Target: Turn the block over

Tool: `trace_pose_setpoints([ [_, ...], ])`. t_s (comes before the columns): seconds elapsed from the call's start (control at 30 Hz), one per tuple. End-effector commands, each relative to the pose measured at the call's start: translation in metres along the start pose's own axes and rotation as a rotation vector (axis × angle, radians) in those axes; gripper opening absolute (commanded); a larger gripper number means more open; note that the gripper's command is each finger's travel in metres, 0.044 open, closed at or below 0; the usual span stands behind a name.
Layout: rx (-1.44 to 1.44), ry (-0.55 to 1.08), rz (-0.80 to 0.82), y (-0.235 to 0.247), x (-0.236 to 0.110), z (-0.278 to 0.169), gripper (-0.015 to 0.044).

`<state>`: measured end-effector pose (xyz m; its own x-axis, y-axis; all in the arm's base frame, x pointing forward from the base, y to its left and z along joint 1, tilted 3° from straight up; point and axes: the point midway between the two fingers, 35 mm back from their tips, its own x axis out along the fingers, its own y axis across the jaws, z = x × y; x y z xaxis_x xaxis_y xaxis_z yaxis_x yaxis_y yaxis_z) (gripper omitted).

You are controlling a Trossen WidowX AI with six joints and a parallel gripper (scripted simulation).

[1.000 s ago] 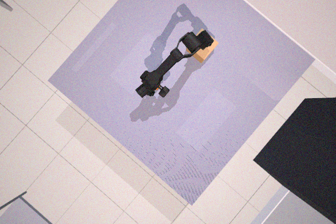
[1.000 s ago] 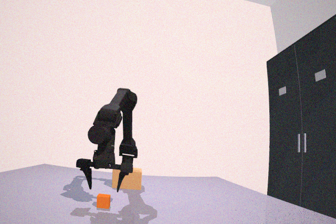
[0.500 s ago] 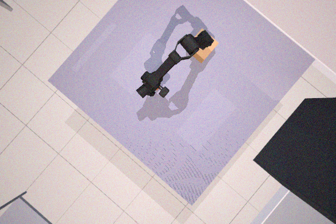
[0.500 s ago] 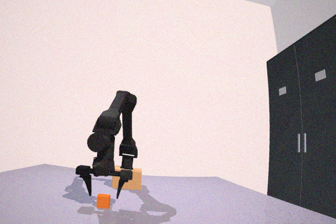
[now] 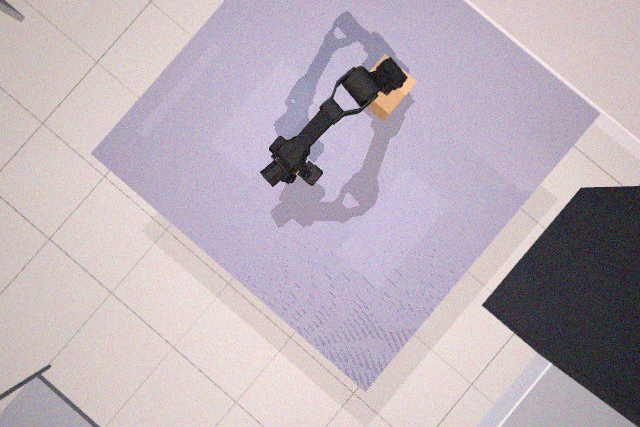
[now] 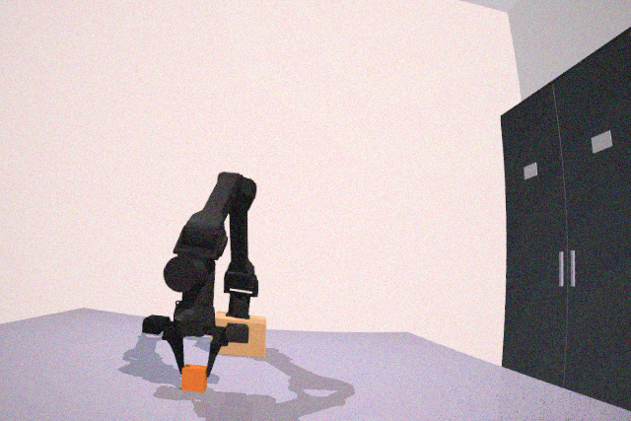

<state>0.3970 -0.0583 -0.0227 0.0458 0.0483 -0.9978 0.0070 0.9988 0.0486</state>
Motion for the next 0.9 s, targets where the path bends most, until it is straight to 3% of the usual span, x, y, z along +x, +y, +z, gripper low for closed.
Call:
trace_pose_setpoints([
  [0.0, 0.003, 0.004, -0.003, 0.0, 0.002, 0.0, 0.0157],
  [0.47, 0.003, 0.004, -0.003, 0.0, 0.002, 0.0, 0.0064],
  [0.57, 0.003, 0.004, -0.003, 0.0, -0.009, 0.0, 0.0],
  [0.67, 0.003, 0.004, -0.003, 0.0, -0.027, 0.0, 0.0],
  [0.87, 0.003, -0.006, -0.003, 0.0, -0.027, 0.0, 0.0],
])
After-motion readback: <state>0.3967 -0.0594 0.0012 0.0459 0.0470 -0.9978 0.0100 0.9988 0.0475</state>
